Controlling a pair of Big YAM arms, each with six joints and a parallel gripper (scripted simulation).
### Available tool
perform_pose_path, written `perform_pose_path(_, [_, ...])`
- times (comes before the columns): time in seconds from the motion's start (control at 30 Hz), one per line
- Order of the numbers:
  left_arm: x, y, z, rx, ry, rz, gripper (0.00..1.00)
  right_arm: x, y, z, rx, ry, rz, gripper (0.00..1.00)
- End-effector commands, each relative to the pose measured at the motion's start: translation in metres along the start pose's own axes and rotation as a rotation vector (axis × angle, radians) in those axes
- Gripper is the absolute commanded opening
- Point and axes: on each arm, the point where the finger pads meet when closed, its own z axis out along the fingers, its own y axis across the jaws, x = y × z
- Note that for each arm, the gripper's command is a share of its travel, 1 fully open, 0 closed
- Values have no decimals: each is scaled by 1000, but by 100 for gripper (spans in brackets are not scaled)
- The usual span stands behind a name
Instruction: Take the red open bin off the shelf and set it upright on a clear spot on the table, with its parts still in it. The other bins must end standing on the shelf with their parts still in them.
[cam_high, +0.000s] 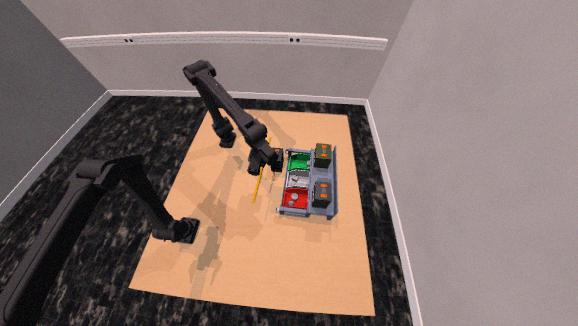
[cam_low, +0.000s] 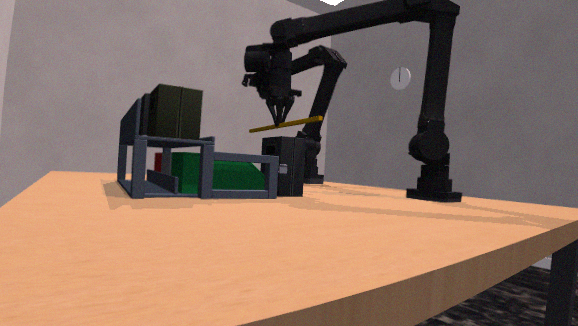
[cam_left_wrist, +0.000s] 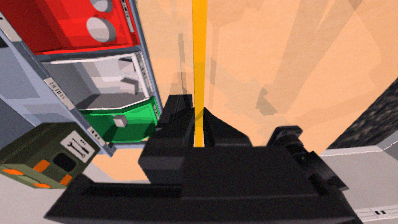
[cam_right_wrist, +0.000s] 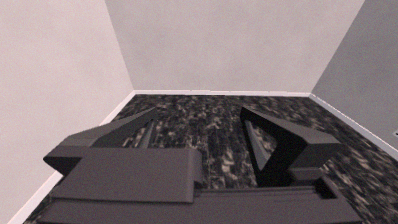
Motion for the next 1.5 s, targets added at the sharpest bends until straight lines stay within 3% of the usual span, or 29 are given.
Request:
perform_pose_path(0.0, [-4,-6,-22,-54,-42,-19,0,-13,-6,-8,7,-16,16,100])
perform_pose_path(0.5, [-2,-58,-19,-40,-33,-19,0,-13,-6,-8,7,-16,16,100])
perform_pose_path(0.53, [-12,-51,-38,-72,-65,-19,0,-13,-6,-8,7,-16,16,100])
perform_pose_path(0.57, [-2,-65,-19,-38,-32,-19,0,-13,-6,-8,7,-16,16,100])
perform_pose_path(0.77, [-1,-82,-18,-34,-29,-19,0,-13,-6,-8,7,-16,16,100])
perform_pose_path(1.07, [-2,-95,-17,-34,-29,-19,0,-13,-6,-8,7,-16,16,100])
perform_pose_path(1.1, [-13,-80,-41,-76,-77,-32,0,-13,-6,-8,7,-16,16,100])
perform_pose_path(1.27, [-2,-101,-17,-35,-31,-19,0,-13,-6,-8,7,-16,16,100])
perform_pose_path(1.47, [-5,-98,-23,-48,-46,-28,0,-13,-6,-8,7,-16,16,100])
